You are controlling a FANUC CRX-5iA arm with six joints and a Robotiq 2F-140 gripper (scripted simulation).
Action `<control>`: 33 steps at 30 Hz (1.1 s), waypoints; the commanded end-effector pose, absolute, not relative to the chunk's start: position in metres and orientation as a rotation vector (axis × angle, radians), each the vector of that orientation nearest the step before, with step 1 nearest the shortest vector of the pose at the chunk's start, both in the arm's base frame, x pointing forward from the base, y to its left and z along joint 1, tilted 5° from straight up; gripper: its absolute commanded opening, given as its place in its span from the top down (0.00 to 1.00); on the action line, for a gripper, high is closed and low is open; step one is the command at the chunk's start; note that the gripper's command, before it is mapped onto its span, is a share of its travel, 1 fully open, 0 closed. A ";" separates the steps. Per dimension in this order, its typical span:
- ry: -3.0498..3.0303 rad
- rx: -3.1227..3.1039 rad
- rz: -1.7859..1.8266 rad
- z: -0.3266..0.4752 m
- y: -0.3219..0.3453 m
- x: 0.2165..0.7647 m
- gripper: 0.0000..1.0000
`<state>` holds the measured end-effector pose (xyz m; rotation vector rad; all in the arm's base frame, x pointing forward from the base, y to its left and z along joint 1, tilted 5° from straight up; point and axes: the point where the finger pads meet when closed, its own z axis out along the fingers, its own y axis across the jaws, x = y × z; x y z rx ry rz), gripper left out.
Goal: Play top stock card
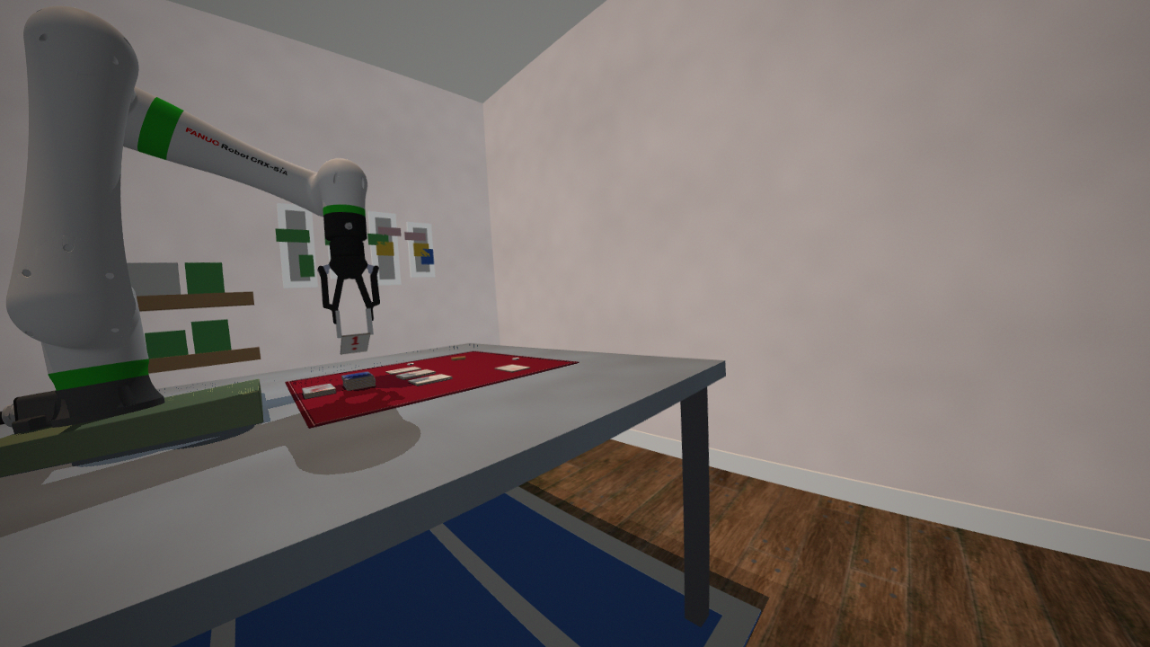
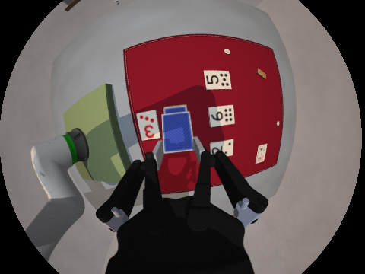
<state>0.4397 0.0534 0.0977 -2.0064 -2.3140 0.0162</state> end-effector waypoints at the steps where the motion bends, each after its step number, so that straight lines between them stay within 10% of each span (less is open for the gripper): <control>1: -2.314 -2.006 0.016 0.098 0.053 0.440 0.59; 33: -2.314 -2.006 0.016 0.103 0.148 0.422 0.59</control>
